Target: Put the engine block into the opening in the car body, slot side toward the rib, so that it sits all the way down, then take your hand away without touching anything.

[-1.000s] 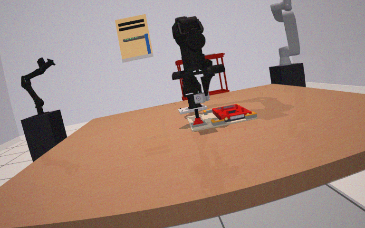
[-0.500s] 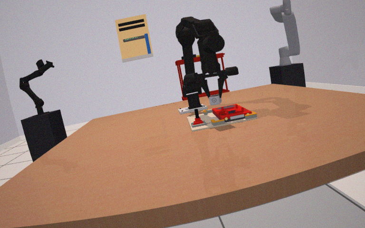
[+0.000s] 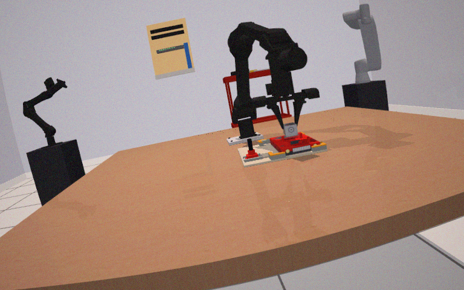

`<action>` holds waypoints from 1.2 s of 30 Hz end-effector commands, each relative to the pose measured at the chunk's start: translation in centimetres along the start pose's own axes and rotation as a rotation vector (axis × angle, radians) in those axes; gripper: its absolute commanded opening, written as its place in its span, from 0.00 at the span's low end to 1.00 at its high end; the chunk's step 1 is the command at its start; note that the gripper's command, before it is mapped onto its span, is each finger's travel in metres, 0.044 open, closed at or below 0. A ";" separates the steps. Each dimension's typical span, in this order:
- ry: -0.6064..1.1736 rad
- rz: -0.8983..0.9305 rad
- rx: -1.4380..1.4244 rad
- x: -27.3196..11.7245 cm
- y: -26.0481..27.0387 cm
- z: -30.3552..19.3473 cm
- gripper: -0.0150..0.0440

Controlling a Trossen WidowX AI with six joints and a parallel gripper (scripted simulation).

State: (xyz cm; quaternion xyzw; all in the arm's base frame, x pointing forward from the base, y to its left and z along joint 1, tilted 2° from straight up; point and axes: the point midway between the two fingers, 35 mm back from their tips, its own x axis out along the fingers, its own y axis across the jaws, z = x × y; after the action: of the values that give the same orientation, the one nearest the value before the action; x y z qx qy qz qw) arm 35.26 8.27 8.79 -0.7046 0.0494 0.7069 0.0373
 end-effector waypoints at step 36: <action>0.001 -0.005 -0.083 0.3 -1.3 0.2 0.52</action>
State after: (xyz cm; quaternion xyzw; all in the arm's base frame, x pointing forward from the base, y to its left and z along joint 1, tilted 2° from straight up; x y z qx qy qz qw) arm 35.18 9.51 8.38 -0.7057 0.0257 0.7079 0.0149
